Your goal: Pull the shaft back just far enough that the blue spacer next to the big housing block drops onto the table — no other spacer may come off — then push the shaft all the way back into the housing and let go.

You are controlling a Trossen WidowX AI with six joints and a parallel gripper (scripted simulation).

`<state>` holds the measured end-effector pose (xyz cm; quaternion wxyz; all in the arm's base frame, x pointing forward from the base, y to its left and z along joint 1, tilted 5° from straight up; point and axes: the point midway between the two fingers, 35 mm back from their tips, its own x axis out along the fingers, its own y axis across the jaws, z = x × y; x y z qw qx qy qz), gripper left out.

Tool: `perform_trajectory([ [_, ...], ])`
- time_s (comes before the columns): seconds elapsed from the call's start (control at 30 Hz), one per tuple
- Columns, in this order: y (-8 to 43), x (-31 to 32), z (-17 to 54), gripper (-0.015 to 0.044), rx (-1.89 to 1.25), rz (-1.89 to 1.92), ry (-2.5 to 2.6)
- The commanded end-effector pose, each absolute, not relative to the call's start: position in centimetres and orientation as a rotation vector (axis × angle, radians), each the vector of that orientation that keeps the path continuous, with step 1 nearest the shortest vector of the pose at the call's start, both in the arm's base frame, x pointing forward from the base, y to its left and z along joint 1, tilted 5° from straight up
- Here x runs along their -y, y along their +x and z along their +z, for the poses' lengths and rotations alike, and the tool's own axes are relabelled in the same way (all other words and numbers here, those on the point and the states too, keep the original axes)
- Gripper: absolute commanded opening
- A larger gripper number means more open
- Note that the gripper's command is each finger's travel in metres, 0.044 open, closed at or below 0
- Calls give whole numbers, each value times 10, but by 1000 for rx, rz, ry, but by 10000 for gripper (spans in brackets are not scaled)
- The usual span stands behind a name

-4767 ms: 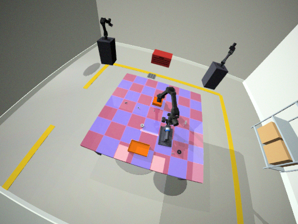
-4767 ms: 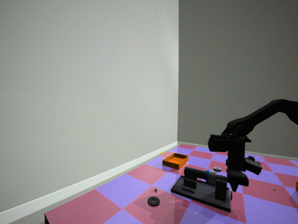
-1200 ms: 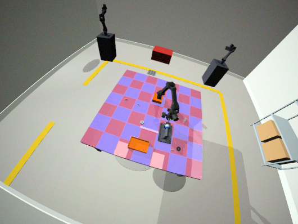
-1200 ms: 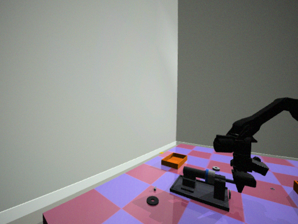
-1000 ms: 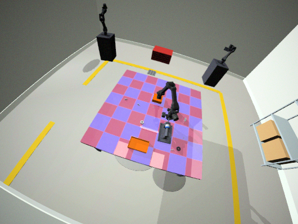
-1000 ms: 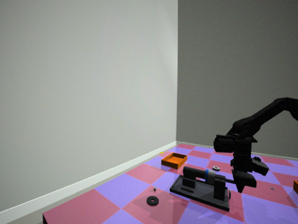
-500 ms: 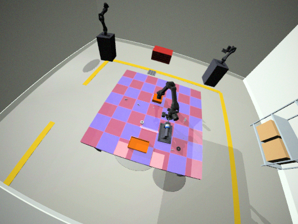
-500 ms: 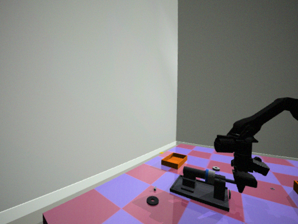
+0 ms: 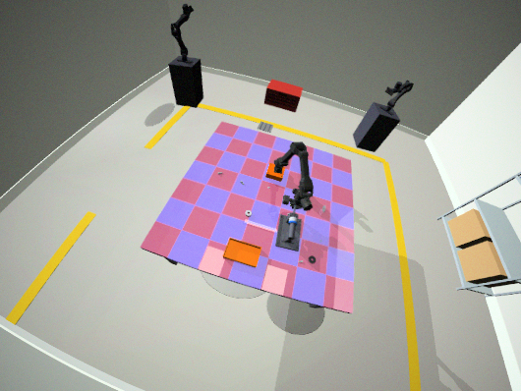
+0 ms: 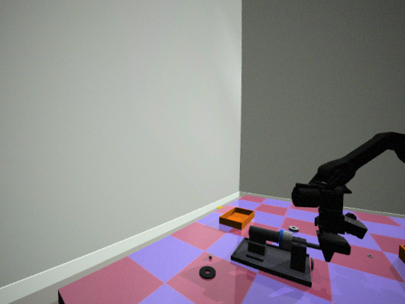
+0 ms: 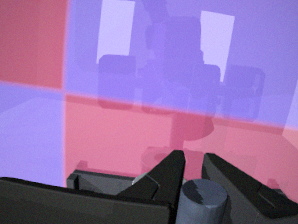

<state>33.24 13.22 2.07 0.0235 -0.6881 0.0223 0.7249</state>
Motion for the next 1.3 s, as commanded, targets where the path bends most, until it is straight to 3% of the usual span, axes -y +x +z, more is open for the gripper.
perform_trajectory([
  [0.0, 331, -132, 21, 0, -70, 2245, -2124],
  [1.27, 326, -133, 21, 0, -70, 2246, -2123],
])
